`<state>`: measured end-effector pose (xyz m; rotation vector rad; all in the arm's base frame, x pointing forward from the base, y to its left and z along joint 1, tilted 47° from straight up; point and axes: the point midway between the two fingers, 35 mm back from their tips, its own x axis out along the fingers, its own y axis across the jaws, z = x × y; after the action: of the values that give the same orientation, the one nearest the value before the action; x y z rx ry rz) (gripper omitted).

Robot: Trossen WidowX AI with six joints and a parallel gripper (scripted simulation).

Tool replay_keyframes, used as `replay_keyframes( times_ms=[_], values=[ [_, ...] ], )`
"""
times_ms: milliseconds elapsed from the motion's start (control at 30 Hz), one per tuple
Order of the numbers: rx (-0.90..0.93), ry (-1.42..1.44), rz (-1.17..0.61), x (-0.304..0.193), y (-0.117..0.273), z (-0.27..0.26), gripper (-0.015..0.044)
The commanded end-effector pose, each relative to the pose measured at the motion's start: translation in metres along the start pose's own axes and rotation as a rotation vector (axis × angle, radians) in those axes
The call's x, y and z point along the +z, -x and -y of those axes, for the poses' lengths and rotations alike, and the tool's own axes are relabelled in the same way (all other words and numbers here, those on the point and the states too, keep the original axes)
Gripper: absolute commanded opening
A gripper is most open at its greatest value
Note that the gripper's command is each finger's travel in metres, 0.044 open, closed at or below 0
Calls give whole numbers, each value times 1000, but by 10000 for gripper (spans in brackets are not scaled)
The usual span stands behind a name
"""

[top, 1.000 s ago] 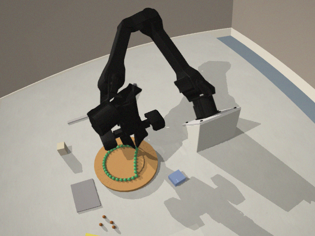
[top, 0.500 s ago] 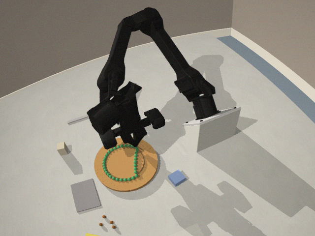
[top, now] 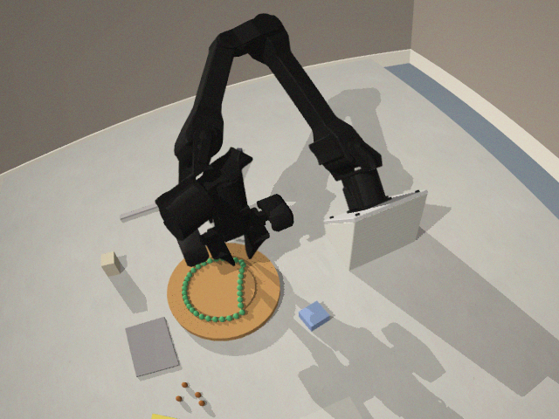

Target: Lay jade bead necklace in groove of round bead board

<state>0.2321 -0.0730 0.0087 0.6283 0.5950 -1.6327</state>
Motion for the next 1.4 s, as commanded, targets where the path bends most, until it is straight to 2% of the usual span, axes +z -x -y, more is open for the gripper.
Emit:
replay_keyframes(
  times_ms=[0, 267, 833, 933, 1233, 1367],
  values=[
    [0, -1, 0, 0, 0, 0, 236],
    [-4, 5, 3, 0, 2, 1, 440],
    [0, 3, 4, 0, 7, 1, 440],
    [0, 157, 4, 0, 8, 1, 361],
    [-1, 1092, 2, -4, 18, 0, 125],
    [-1, 1507, 2, -6, 23, -1, 120]
  ],
)
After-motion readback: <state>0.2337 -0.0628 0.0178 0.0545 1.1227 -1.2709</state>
